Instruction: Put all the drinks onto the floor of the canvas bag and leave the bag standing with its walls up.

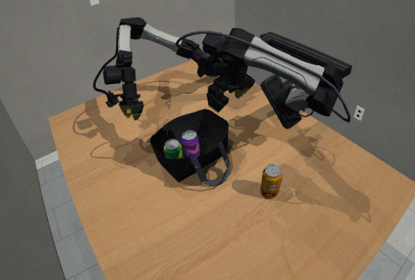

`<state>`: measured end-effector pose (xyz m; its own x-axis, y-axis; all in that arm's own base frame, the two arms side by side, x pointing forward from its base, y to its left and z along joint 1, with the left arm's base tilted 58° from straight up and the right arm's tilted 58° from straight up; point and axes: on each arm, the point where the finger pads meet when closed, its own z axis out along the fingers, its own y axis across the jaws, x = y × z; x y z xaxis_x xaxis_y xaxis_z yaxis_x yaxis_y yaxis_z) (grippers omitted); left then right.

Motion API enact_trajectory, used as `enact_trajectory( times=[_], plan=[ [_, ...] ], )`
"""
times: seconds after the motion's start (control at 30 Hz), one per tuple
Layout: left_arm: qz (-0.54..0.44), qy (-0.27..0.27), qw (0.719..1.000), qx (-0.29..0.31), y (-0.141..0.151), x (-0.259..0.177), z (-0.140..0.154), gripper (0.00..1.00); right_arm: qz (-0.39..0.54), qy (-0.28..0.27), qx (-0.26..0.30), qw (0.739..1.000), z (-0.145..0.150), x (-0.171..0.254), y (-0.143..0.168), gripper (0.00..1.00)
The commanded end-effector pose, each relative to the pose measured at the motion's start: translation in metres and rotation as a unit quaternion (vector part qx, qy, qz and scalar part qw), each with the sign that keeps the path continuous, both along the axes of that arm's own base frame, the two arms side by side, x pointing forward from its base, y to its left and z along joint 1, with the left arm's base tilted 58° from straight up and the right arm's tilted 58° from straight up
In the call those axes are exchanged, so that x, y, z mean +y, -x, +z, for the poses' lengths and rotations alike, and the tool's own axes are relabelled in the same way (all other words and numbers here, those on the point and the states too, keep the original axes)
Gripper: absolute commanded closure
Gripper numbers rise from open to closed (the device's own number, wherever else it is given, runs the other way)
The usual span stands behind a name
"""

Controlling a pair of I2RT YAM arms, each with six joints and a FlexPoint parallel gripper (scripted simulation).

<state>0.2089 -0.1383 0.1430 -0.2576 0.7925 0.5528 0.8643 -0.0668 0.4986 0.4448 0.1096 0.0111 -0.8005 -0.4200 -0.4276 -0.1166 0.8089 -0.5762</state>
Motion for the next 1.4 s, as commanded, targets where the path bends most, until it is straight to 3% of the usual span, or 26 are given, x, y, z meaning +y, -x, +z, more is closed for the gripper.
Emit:
enact_trajectory(
  times=[0.0, 0.27, 0.5, 0.57, 0.83, 0.87, 1.07, 1.13, 1.37],
  plan=[
    [-0.005, 0.015, 1.0, -0.003, 0.0, -0.009, 0.006, 0.0, 0.01, -0.019, 0.036, 0.999, 0.01, -0.003, 0.002, 0.14],
    [-0.005, 0.015, 1.0, -0.003, 0.0, -0.009, 0.006, 0.0, -0.062, -0.074, 0.015, 0.995, 0.068, -0.078, -0.001, 0.14],
    [-0.005, 0.015, 1.0, -0.003, 0.0, -0.009, 0.006, 0.0, -0.119, -0.121, -0.005, 0.986, 0.115, -0.141, 0.017, 0.14],
    [-0.005, 0.015, 1.0, -0.003, 0.0, -0.009, 0.006, 0.0, -0.119, -0.121, -0.005, 0.986, 0.115, -0.141, 0.017, 0.14],
    [-0.005, 0.015, 1.0, -0.003, 0.0, -0.009, 0.006, 0.0, -0.184, -0.166, -0.043, 0.968, 0.166, -0.206, 0.057, 0.14],
    [-0.005, 0.015, 1.0, -0.003, 0.0, -0.009, 0.006, 0.0, -0.193, -0.171, -0.034, 0.966, 0.162, -0.212, 0.069, 0.14],
    [-0.005, 0.015, 1.0, -0.003, 0.0, -0.009, 0.006, 0.0, -0.233, -0.202, -0.088, 0.947, 0.213, -0.249, 0.106, 0.14],
    [-0.005, 0.015, 1.0, -0.003, 0.0, -0.009, 0.006, 0.0, -0.233, -0.202, -0.088, 0.947, 0.213, -0.249, 0.106, 0.14],
    [-0.005, 0.015, 1.0, -0.003, 0.0, -0.009, 0.006, 0.0, -0.283, -0.227, -0.144, 0.921, 0.255, -0.277, 0.169, 0.14]
  ],
)
